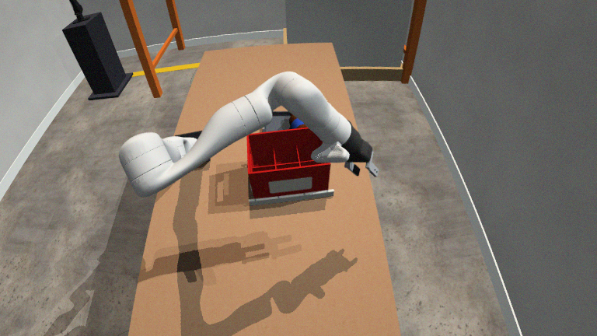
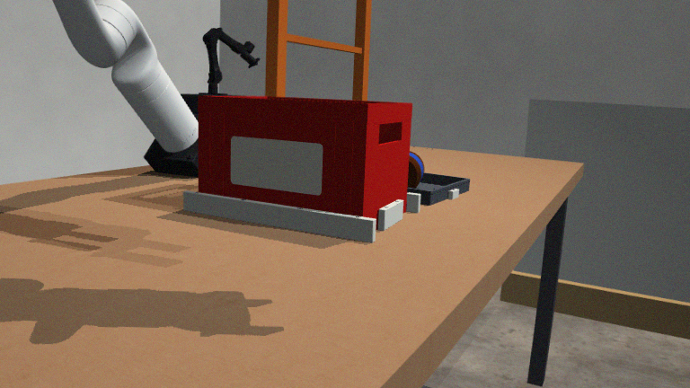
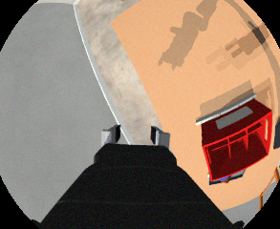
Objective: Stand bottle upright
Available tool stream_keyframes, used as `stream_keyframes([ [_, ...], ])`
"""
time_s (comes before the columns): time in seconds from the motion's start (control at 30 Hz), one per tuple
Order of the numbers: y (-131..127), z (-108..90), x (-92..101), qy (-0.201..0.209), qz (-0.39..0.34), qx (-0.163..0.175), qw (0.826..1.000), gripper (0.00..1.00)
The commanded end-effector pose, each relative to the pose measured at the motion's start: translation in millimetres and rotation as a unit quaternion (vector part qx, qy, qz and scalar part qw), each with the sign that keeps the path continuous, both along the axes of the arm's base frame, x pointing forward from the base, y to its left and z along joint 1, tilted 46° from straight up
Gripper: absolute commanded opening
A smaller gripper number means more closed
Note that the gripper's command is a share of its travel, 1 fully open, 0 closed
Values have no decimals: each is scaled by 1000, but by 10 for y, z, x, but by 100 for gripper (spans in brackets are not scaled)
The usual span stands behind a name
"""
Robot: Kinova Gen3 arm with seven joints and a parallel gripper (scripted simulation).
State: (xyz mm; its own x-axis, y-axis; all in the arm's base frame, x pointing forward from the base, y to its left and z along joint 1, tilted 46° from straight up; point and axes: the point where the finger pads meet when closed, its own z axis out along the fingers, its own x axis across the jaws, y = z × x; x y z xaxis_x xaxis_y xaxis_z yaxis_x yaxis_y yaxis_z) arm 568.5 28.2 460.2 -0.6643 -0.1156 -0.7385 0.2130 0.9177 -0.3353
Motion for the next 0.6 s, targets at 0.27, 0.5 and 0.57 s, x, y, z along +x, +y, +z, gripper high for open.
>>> stream_keyframes([
  [0.27,914,-1053,211,95,27,-32,995,100],
  [0.5,1408,-1676,131,149,37,-55,987,100],
  [0.57,1538,-1854,88,164,39,-62,984,100],
])
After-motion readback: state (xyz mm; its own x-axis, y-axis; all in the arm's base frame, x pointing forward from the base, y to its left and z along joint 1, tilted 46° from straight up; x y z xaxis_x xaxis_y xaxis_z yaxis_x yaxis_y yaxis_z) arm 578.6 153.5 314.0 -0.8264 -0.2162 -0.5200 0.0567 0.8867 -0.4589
